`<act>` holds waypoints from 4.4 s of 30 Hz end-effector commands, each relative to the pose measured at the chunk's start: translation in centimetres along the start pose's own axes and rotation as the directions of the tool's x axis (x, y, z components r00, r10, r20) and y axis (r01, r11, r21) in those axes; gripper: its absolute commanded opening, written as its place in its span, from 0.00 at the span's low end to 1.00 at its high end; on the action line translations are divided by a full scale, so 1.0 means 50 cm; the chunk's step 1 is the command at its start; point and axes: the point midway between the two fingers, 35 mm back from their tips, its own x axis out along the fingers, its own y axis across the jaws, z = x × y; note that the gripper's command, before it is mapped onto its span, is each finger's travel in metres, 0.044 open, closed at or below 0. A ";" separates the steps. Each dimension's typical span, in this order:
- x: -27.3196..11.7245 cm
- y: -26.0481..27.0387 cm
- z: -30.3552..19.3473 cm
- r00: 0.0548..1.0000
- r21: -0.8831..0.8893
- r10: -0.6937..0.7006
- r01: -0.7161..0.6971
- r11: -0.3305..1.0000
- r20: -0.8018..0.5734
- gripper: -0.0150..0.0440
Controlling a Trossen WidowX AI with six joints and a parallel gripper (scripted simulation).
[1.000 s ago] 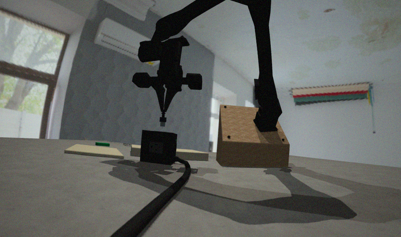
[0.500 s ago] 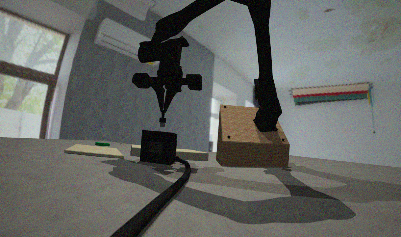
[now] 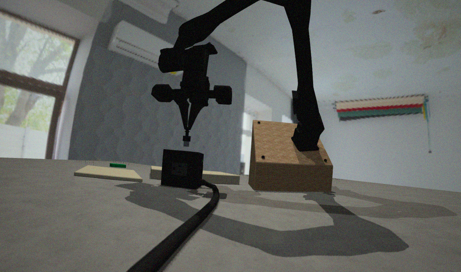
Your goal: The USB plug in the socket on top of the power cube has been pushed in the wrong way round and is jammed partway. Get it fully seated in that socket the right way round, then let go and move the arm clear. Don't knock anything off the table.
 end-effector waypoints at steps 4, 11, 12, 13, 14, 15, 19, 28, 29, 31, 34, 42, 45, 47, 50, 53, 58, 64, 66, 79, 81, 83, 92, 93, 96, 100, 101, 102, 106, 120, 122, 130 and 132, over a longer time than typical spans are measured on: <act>0.002 0.001 -0.001 1.000 -0.008 0.002 -0.002 1.000 -0.008 0.25; 0.004 0.001 -0.002 1.000 -0.009 0.002 -0.002 1.000 -0.012 0.25; 0.004 0.001 -0.002 1.000 -0.010 0.002 -0.002 1.000 -0.013 0.25; 0.005 0.002 -0.002 1.000 -0.010 0.002 -0.002 1.000 -0.014 0.25; 0.005 0.002 -0.002 1.000 -0.010 0.002 -0.002 1.000 -0.014 0.25; 0.005 0.002 -0.002 1.000 -0.010 0.002 -0.002 1.000 -0.015 0.25; 0.006 0.002 -0.003 1.000 -0.012 0.002 -0.002 1.000 -0.017 0.25; 0.008 0.002 -0.003 1.000 -0.014 0.002 -0.002 1.000 -0.022 0.25; 0.008 0.002 -0.004 1.000 -0.014 0.002 -0.002 1.000 -0.023 0.25; 0.009 0.002 -0.004 1.000 -0.015 0.002 -0.002 1.000 -0.024 0.25; 0.010 0.002 -0.004 1.000 -0.015 0.002 -0.002 1.000 -0.024 0.25; 0.012 0.002 -0.004 1.000 -0.015 0.002 -0.002 1.000 -0.024 0.25; 0.012 0.002 -0.004 1.000 -0.015 0.002 -0.002 1.000 -0.025 0.25; 0.013 0.002 -0.004 1.000 -0.015 0.002 -0.002 1.000 -0.025 0.25; 0.013 0.002 -0.004 1.000 -0.015 0.002 -0.002 1.000 -0.025 0.25; 0.014 0.002 -0.004 1.000 -0.015 0.002 -0.002 1.000 -0.025 0.25; 0.015 0.002 -0.004 1.000 -0.015 0.002 -0.002 1.000 -0.025 0.25; 0.017 0.002 -0.004 1.000 -0.015 0.002 -0.002 1.000 -0.025 0.25; 0.017 0.002 -0.004 1.000 -0.015 0.002 -0.002 1.000 -0.025 0.25; 0.020 0.002 -0.003 1.000 -0.015 0.002 -0.002 1.000 -0.025 0.25; 0.021 0.002 -0.003 1.000 -0.015 0.002 -0.002 1.000 -0.025 0.25; 0.021 0.002 -0.003 1.000 -0.015 0.002 -0.002 1.000 -0.025 0.25; 0.024 0.002 -0.003 1.000 -0.015 0.002 -0.002 1.000 -0.025 0.25; 0.024 0.002 -0.003 1.000 -0.015 0.002 -0.002 1.000 -0.025 0.25; 0.024 0.002 -0.003 1.000 -0.015 0.002 -0.002 1.000 -0.025 0.25; 0.025 0.002 -0.003 1.000 -0.015 0.002 -0.002 1.000 -0.025 0.25; 0.026 0.002 -0.003 1.000 -0.015 0.002 -0.002 1.000 -0.025 0.25; 0.026 0.002 -0.003 1.000 -0.015 0.002 -0.002 1.000 -0.025 0.25; 0.027 0.002 -0.003 1.000 -0.015 0.002 -0.002 1.000 -0.025 0.25; 0.030 0.002 -0.003 1.000 -0.015 0.002 -0.002 1.000 -0.025 0.25; 0.031 0.002 -0.003 1.000 -0.015 0.002 -0.002 1.000 -0.025 0.25; 0.033 0.002 -0.003 1.000 -0.015 0.002 -0.002 1.000 -0.025 0.25; 0.033 0.002 -0.003 1.000 -0.015 0.002 -0.003 1.000 -0.025 0.25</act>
